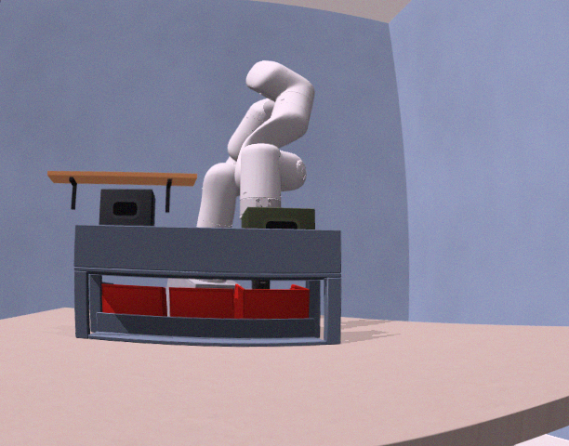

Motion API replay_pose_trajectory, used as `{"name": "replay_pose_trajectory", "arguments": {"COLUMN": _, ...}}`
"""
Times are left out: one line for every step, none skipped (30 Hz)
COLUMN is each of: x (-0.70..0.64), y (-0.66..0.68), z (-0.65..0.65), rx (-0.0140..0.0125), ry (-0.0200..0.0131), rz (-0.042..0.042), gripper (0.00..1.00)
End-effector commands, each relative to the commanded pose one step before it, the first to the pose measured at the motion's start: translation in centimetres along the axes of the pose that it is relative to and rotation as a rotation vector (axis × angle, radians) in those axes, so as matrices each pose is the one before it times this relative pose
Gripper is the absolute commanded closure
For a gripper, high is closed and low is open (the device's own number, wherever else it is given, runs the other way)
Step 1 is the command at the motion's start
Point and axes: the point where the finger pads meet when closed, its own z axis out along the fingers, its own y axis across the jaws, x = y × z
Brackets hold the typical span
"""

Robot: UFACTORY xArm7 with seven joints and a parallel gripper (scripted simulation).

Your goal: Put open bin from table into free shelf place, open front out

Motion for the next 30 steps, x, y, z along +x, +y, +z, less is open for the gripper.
{"name": "replay_pose_trajectory", "arguments": {"x": 0.015, "y": -0.149, "z": 0.363, "rx": 0.00345, "ry": -0.00033, "rz": 0.00066, "gripper": 1.0}}
{"name": "replay_pose_trajectory", "arguments": {"x": 0.0, "y": -0.002, "z": 0.16, "rx": 0.00007, "ry": -0.00001, "rz": 0.0, "gripper": 1.0}}
{"name": "replay_pose_trajectory", "arguments": {"x": 0.0, "y": -0.002, "z": 0.16, "rx": 0.00007, "ry": -0.00001, "rz": 0.0, "gripper": 1.0}}
{"name": "replay_pose_trajectory", "arguments": {"x": 0.0, "y": 0.0, "z": 0.0, "rx": 0.0, "ry": 0.0, "rz": 0.0, "gripper": 1.0}}
{"name": "replay_pose_trajectory", "arguments": {"x": 0.0, "y": 0.0, "z": 0.0, "rx": 0.0, "ry": 0.0, "rz": 0.0, "gripper": 1.0}}
{"name": "replay_pose_trajectory", "arguments": {"x": 0.0, "y": 0.0, "z": 0.0, "rx": 0.0, "ry": 0.0, "rz": 0.0, "gripper": 1.0}}
{"name": "replay_pose_trajectory", "arguments": {"x": 0.0, "y": 0.0, "z": 0.0, "rx": 0.0, "ry": 0.0, "rz": 0.0, "gripper": 1.0}}
{"name": "replay_pose_trajectory", "arguments": {"x": 0.0, "y": 0.0, "z": 0.0, "rx": 0.0, "ry": 0.0, "rz": 0.0, "gripper": 1.0}}
{"name": "replay_pose_trajectory", "arguments": {"x": 0.0, "y": 0.0, "z": 0.0, "rx": 0.0, "ry": 0.0, "rz": 0.0, "gripper": 1.0}}
{"name": "replay_pose_trajectory", "arguments": {"x": 0.0, "y": 0.0, "z": 0.0, "rx": 0.0, "ry": 0.0, "rz": 0.0, "gripper": 1.0}}
{"name": "replay_pose_trajectory", "arguments": {"x": 0.0, "y": 0.0, "z": 0.0, "rx": 0.0, "ry": 0.0, "rz": 0.0, "gripper": 1.0}}
{"name": "replay_pose_trajectory", "arguments": {"x": 0.0, "y": 0.0, "z": 0.0, "rx": 0.0, "ry": 0.0, "rz": 0.0, "gripper": 1.0}}
{"name": "replay_pose_trajectory", "arguments": {"x": 0.0, "y": 0.0, "z": 0.0, "rx": 0.0, "ry": 0.0, "rz": 0.0, "gripper": 1.0}}
{"name": "replay_pose_trajectory", "arguments": {"x": 0.0, "y": 0.0, "z": 0.0, "rx": 0.0, "ry": 0.0, "rz": 0.0, "gripper": 1.0}}
{"name": "replay_pose_trajectory", "arguments": {"x": 0.0, "y": 0.0, "z": 0.0, "rx": 0.0, "ry": 0.0, "rz": 0.0, "gripper": 1.0}}
{"name": "replay_pose_trajectory", "arguments": {"x": 0.0, "y": 0.03, "z": 0.107, "rx": -0.0007, "ry": 0.00001, "rz": 0.00001, "gripper": 1.0}}
{"name": "replay_pose_trajectory", "arguments": {"x": 0.0, "y": -0.013, "z": 0.093, "rx": 0.00028, "ry": 0.00001, "rz": 0.0, "gripper": 1.0}}
{"name": "replay_pose_trajectory", "arguments": {"x": 0.0, "y": -0.013, "z": 0.093, "rx": 0.00028, "ry": 0.00001, "rz": 0.0, "gripper": 1.0}}
{"name": "replay_pose_trajectory", "arguments": {"x": 0.0, "y": -0.013, "z": 0.093, "rx": 0.00028, "ry": 0.00001, "rz": 0.0, "gripper": 1.0}}
{"name": "replay_pose_trajectory", "arguments": {"x": 0.0, "y": -0.013, "z": 0.093, "rx": 0.00028, "ry": 0.00001, "rz": 0.0, "gripper": 1.0}}
{"name": "replay_pose_trajectory", "arguments": {"x": 0.0, "y": 0.0, "z": 0.0, "rx": 0.0, "ry": 0.0, "rz": 0.0, "gripper": 1.0}}
{"name": "replay_pose_trajectory", "arguments": {"x": 0.0, "y": 0.0, "z": 0.0, "rx": 0.0, "ry": 0.0, "rz": 0.0, "gripper": 1.0}}
{"name": "replay_pose_trajectory", "arguments": {"x": 0.0, "y": 0.0, "z": 0.0, "rx": 0.0, "ry": 0.0, "rz": 0.0, "gripper": 1.0}}
{"name": "replay_pose_trajectory", "arguments": {"x": 0.0, "y": 0.0, "z": 0.0, "rx": 0.0, "ry": 0.0, "rz": 0.0, "gripper": 1.0}}
{"name": "replay_pose_trajectory", "arguments": {"x": 0.0, "y": 0.0, "z": 0.0, "rx": 0.0, "ry": 0.0, "rz": 0.0, "gripper": 1.0}}
{"name": "replay_pose_trajectory", "arguments": {"x": 0.0, "y": 0.0, "z": 0.0, "rx": 0.0, "ry": 0.0, "rz": 0.0, "gripper": 1.0}}
{"name": "replay_pose_trajectory", "arguments": {"x": 0.0, "y": 0.0, "z": 0.0, "rx": 0.0, "ry": 0.0, "rz": 0.0, "gripper": 1.0}}
{"name": "replay_pose_trajectory", "arguments": {"x": 0.0, "y": 0.0, "z": 0.0, "rx": 0.0, "ry": 0.0, "rz": 0.0, "gripper": 1.0}}
{"name": "replay_pose_trajectory", "arguments": {"x": 0.0, "y": 0.0, "z": 0.0, "rx": 0.0, "ry": 0.0, "rz": 0.0, "gripper": 1.0}}
{"name": "replay_pose_trajectory", "arguments": {"x": 0.0, "y": 0.0, "z": 0.0, "rx": 0.0, "ry": 0.0, "rz": 0.0, "gripper": 1.0}}
